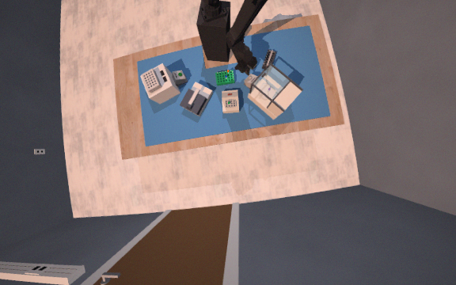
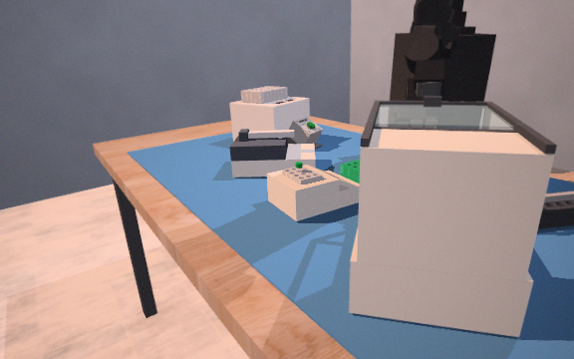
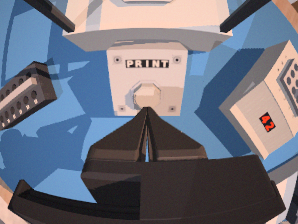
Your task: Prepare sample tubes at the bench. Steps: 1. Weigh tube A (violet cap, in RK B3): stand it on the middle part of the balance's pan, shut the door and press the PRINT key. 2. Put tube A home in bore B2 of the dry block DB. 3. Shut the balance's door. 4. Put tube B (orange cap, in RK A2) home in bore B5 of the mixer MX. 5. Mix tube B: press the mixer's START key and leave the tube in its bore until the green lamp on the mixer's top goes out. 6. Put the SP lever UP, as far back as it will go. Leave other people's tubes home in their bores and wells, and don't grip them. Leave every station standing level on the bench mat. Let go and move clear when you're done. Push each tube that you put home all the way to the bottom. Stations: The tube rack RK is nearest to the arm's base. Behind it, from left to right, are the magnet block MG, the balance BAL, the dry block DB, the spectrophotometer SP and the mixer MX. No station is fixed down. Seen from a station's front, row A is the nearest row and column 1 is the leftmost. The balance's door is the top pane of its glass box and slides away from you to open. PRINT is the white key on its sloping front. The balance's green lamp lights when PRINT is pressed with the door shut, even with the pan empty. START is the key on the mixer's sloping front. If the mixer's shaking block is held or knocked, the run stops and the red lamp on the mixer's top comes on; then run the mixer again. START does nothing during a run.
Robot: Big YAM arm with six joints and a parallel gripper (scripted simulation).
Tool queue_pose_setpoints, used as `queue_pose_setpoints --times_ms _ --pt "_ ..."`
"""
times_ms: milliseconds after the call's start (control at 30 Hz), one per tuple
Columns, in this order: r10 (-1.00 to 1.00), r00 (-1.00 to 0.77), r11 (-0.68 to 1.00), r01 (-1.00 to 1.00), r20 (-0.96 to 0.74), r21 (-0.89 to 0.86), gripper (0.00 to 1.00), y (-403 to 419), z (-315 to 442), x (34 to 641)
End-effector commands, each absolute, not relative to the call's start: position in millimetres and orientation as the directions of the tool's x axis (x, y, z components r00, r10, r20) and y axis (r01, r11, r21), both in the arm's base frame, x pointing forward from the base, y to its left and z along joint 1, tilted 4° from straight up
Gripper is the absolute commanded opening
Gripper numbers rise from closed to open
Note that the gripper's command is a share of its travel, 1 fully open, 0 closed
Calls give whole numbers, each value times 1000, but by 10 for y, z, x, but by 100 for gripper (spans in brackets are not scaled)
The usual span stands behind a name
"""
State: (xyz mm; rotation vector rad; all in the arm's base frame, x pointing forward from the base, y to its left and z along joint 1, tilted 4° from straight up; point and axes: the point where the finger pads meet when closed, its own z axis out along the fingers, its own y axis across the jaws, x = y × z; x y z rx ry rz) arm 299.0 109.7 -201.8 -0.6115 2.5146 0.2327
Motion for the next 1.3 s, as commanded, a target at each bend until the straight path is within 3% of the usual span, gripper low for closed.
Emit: queue_pose_setpoints --times_ms 0,1267 --pt "-372 -744 882 -470 -555 40 0 1151 -2040 3032" --pt "-372 -745 882 -470 -553 40 0 1215 -2234 3131"
